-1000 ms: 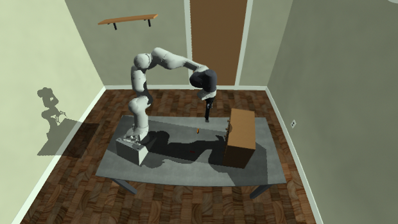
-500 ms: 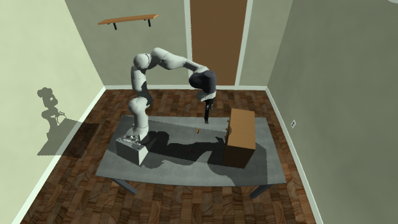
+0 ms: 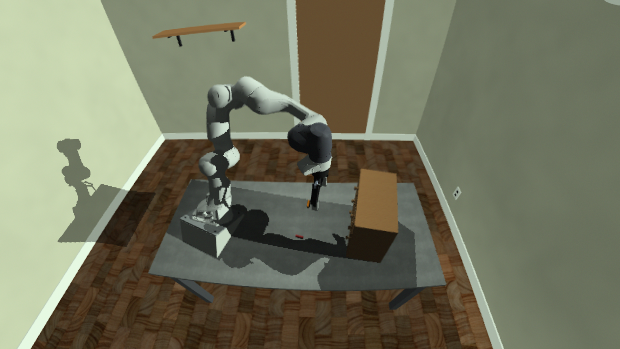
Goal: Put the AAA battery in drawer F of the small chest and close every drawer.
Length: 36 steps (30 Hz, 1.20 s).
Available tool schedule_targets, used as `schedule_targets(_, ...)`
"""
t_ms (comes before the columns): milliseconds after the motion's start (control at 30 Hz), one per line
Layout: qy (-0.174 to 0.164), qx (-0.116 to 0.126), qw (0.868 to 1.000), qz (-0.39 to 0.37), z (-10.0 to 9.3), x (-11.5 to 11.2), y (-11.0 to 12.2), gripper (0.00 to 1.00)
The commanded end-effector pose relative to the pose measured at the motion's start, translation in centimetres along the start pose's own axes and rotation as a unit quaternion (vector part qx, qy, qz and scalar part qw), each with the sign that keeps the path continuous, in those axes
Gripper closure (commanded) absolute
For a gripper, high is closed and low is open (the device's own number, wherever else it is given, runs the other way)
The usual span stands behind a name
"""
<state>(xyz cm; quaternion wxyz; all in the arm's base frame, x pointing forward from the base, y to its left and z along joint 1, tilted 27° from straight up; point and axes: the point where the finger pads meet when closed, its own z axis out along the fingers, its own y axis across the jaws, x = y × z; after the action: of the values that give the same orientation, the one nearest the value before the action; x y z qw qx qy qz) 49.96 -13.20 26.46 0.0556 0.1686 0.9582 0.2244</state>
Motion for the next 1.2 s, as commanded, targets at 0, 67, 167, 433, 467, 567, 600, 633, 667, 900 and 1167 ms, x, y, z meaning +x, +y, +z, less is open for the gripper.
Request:
schedule_targets(0,0.005,-0.001,0.999,-0.038,-0.1,0.1,-2.3,0.0)
schedule_targets(67,0.005,-0.001,0.999,-0.038,-0.1,0.1,-3.0,0.0)
schedule_targets(167,0.005,-0.001,0.999,-0.038,-0.2,0.1,-3.3,0.0)
schedule_targets(433,0.002,-0.001,0.999,-0.038,-0.1,0.0,-3.3,0.0)
schedule_targets(467,0.001,-0.001,0.999,-0.038,-0.1,0.0,-3.3,0.0)
schedule_targets(567,-0.008,-0.002,0.999,-0.038,0.1,-0.2,-3.3,0.0)
schedule_targets(600,-0.013,-0.002,0.999,-0.038,0.2,-0.3,-3.3,0.0)
schedule_targets(633,-0.018,-0.002,0.999,-0.038,0.3,-0.3,-3.3,0.0)
schedule_targets(667,-0.024,-0.002,0.999,-0.038,0.4,-0.5,-3.3,0.0)
schedule_targets(900,-0.08,-0.004,0.996,-0.038,1.5,-1.6,-3.2,0.0)
schedule_targets(1167,-0.184,-0.008,0.982,-0.037,3.5,-3.6,-3.0,0.0)
